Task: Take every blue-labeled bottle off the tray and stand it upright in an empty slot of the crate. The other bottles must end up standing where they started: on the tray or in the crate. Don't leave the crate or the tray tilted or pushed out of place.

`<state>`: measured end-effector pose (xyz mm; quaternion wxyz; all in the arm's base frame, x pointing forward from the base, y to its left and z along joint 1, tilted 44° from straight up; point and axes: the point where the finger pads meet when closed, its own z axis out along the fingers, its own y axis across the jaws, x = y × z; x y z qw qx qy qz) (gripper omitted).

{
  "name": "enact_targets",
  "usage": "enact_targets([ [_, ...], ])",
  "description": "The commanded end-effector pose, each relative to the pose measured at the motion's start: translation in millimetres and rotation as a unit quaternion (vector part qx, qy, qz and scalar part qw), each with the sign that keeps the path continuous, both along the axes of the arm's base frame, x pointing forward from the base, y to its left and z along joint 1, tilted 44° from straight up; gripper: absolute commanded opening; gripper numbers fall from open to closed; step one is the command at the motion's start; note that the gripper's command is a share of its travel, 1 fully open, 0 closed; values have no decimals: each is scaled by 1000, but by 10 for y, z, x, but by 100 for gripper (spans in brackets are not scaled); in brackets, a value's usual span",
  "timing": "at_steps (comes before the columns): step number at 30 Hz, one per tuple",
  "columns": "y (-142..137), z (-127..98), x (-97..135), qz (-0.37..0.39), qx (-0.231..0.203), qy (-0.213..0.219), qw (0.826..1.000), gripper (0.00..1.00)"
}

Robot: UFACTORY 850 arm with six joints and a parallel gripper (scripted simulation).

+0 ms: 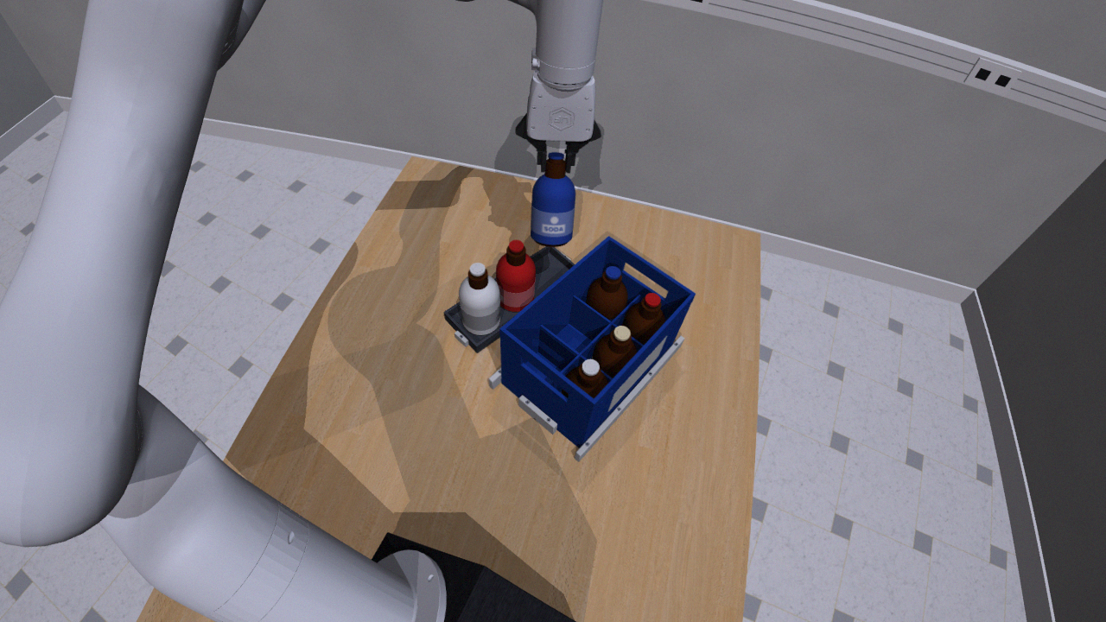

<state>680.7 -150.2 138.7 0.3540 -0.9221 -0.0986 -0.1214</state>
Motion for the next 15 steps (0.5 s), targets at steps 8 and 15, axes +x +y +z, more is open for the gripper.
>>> enact_targets([
  [8,-82,91,-2,-1,-1,-2,1000,0],
  [15,-117,129,-10,-1,-1,-2,1000,0],
])
